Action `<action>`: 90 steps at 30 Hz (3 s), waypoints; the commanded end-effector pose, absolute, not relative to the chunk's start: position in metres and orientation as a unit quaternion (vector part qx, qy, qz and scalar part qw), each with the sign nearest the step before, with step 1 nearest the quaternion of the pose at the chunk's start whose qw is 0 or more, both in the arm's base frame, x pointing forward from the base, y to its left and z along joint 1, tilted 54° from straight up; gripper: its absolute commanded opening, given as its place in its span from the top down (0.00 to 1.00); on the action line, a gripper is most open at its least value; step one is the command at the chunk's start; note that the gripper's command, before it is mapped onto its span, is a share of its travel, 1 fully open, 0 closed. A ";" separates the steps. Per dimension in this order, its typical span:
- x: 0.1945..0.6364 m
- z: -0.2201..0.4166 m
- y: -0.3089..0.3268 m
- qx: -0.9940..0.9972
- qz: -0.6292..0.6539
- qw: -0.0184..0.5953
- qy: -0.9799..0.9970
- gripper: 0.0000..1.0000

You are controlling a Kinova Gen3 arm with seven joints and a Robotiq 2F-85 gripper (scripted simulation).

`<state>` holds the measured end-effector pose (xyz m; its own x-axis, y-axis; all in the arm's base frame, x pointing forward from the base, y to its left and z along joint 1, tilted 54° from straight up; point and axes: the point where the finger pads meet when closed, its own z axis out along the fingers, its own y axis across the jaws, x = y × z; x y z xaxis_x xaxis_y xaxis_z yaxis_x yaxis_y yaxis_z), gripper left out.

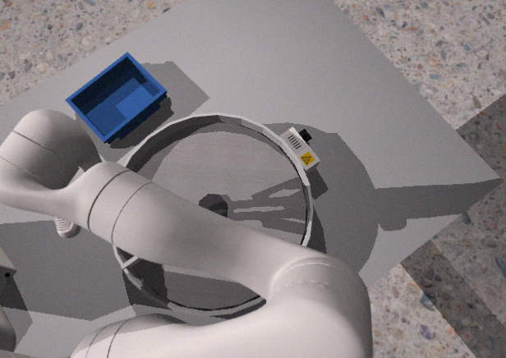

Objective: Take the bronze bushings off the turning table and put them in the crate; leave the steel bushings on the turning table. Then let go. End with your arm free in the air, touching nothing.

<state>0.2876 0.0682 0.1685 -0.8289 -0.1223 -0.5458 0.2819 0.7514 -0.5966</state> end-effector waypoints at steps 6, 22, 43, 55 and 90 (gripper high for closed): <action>0.288 0.169 0.069 0.045 -0.349 0.289 0.890 0.86; 0.288 0.169 0.069 0.045 -0.349 0.289 0.890 0.86; 0.288 0.169 0.069 0.045 -0.349 0.289 0.890 0.86; 0.290 0.165 0.065 0.045 -0.349 0.289 0.890 0.86; 0.306 0.146 0.043 0.046 -0.349 0.289 0.890 0.86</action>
<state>0.3054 0.0477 0.1490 -0.8259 -0.1214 -0.5505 0.2829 0.7554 -0.5911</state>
